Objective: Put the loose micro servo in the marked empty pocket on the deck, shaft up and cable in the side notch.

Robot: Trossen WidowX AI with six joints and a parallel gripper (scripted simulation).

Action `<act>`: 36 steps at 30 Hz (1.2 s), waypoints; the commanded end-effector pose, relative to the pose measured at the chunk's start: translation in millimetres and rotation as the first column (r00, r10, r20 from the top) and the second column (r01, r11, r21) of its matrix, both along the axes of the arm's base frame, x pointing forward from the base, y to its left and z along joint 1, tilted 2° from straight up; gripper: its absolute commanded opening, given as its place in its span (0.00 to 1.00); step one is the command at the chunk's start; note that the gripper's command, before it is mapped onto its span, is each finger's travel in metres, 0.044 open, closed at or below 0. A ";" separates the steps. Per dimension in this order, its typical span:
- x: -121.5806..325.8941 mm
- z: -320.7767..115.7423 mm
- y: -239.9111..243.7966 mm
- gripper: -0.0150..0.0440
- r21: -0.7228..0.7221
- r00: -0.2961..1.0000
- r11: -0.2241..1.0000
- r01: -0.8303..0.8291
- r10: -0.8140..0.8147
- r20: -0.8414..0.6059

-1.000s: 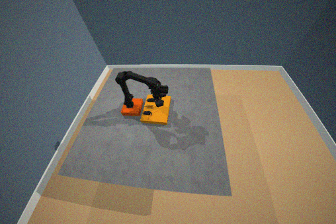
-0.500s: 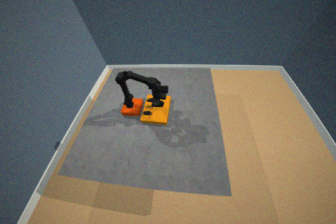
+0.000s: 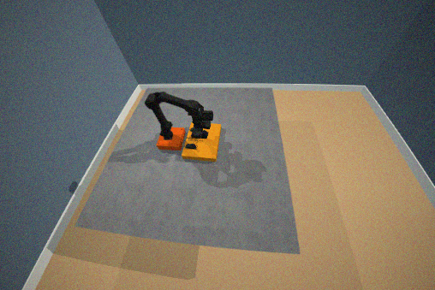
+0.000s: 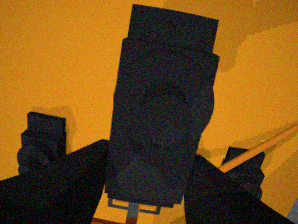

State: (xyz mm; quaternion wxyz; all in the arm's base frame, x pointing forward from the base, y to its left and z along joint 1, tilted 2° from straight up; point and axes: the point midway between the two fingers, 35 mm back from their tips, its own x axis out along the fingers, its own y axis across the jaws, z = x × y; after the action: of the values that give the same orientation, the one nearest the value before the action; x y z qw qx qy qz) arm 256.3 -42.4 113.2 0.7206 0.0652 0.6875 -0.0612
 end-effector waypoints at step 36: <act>-76.6 -22.7 14.2 0.25 -0.003 1.000 1.000 0.008 -0.008 0.000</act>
State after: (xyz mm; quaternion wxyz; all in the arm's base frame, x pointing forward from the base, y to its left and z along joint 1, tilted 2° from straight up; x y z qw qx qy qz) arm 178.7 -27.5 91.9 0.7191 0.0672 0.6888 -0.0626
